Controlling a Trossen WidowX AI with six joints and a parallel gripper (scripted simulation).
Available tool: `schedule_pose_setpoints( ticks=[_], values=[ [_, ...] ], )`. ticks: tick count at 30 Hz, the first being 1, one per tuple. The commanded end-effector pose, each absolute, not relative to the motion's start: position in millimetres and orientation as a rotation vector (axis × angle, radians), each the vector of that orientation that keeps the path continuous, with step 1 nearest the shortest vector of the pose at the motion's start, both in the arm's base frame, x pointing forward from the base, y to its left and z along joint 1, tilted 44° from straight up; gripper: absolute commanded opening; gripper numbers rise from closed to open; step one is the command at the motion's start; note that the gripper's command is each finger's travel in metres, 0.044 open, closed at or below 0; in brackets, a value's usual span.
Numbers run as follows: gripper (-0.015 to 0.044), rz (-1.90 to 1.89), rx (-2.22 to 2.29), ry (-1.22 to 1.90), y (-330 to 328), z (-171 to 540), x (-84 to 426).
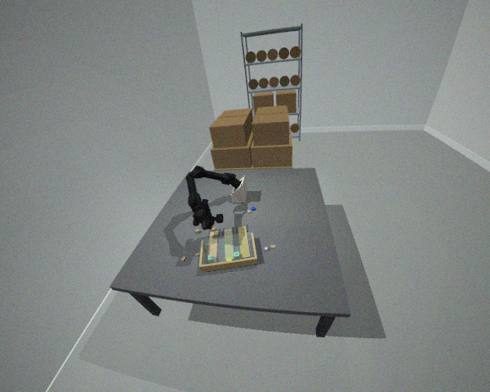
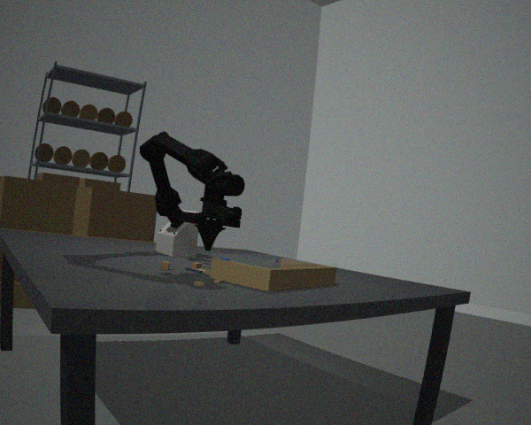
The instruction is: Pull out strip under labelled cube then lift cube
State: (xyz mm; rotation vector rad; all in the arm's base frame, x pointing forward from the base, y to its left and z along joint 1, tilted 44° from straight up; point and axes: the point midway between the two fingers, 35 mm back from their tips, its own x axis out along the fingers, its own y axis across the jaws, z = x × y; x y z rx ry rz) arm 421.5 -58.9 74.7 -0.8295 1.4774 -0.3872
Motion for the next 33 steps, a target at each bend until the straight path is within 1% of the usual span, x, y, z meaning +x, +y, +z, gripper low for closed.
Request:
schedule_pose_setpoints(
  ticks=[1,33],
  values=[
    [0.0000,-0.379,-0.832,1.482,-62.8,67.5,421.5],
    [0.0000,-0.382,-0.835,1.481,-95.1,32.0,424.2]
  ],
)
